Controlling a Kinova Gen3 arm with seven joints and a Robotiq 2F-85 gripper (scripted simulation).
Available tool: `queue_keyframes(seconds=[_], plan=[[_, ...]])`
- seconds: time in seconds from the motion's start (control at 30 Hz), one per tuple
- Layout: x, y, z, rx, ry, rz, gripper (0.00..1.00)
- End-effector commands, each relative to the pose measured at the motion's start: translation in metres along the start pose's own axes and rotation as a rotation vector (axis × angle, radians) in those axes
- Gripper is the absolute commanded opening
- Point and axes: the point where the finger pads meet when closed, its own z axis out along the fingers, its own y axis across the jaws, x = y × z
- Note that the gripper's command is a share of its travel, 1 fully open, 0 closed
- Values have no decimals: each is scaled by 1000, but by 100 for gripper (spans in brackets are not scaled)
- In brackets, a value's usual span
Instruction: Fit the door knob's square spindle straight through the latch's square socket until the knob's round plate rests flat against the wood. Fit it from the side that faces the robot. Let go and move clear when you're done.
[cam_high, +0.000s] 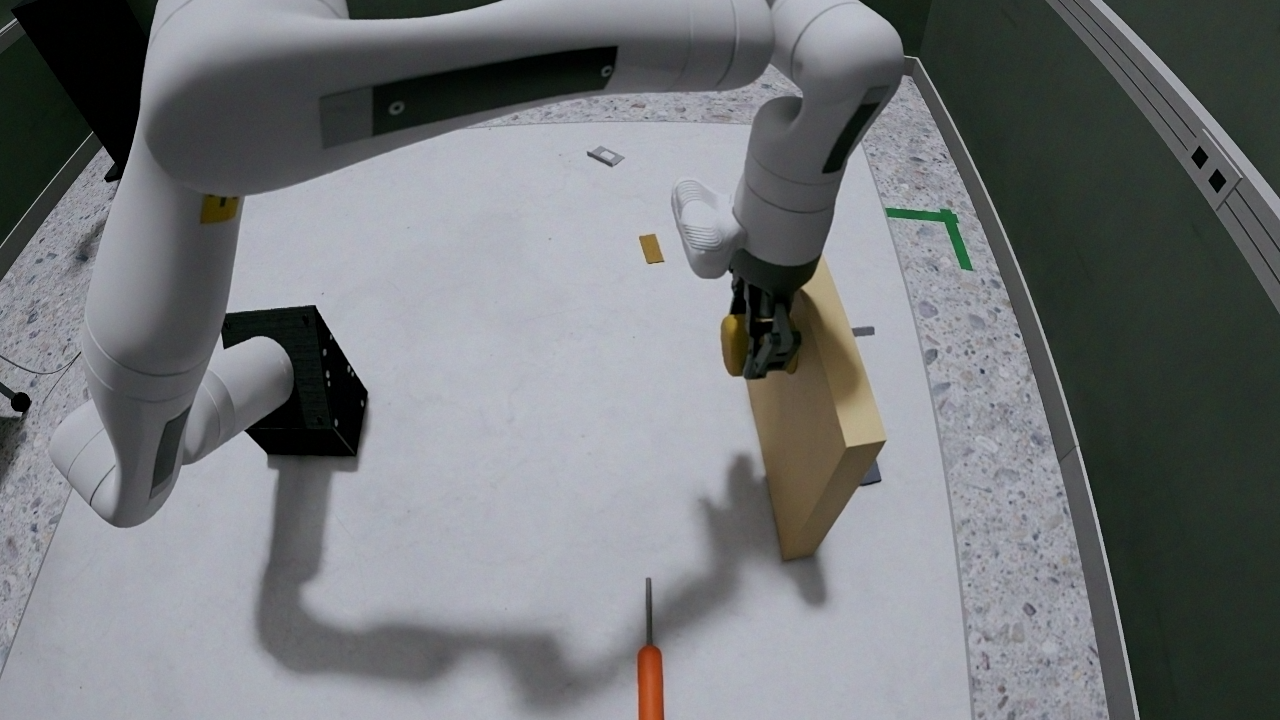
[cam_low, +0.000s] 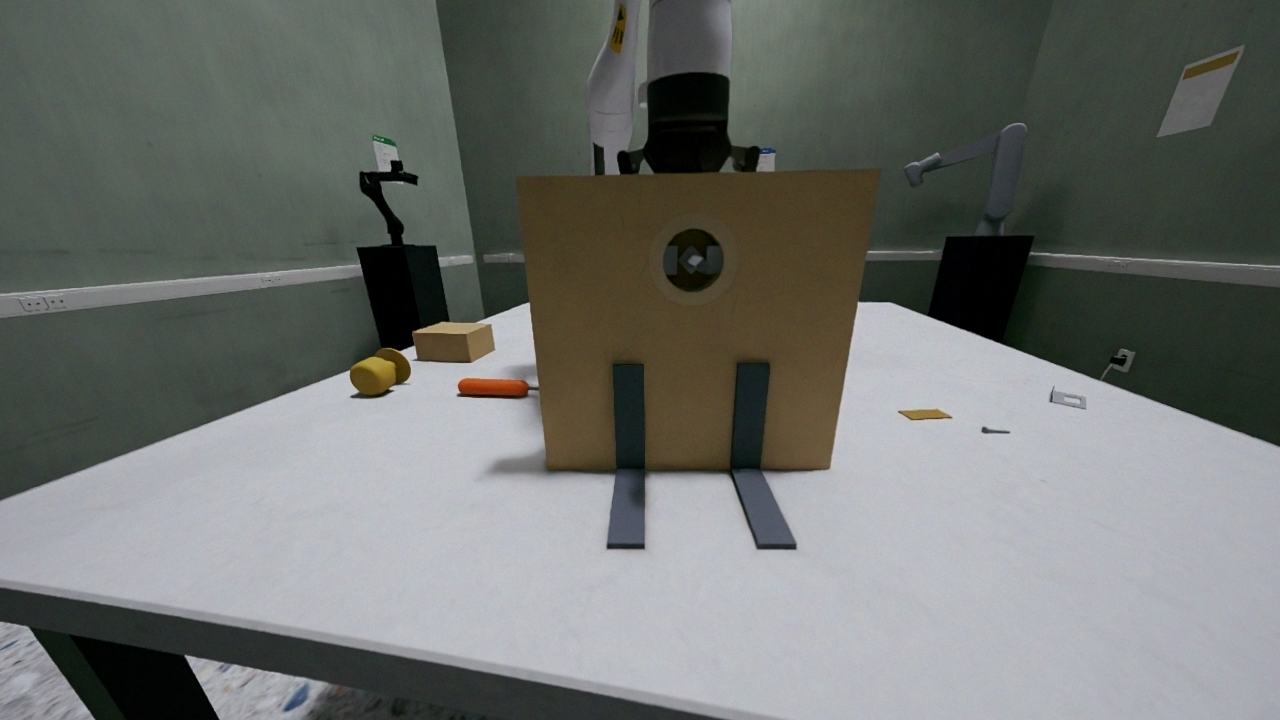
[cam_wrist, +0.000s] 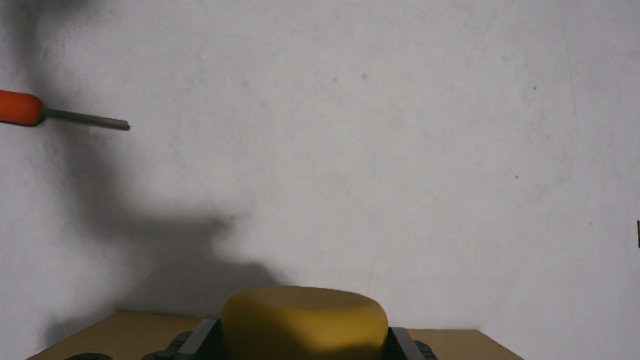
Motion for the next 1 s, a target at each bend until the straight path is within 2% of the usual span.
queue_keyframes(seconds=[0.0,0.03,0.97], plan=[[-1,0,-1,-1,-4,0,63],[-1,0,-1,-1,-4,0,90],[-1,0,-1,-1,-4,0,90]])
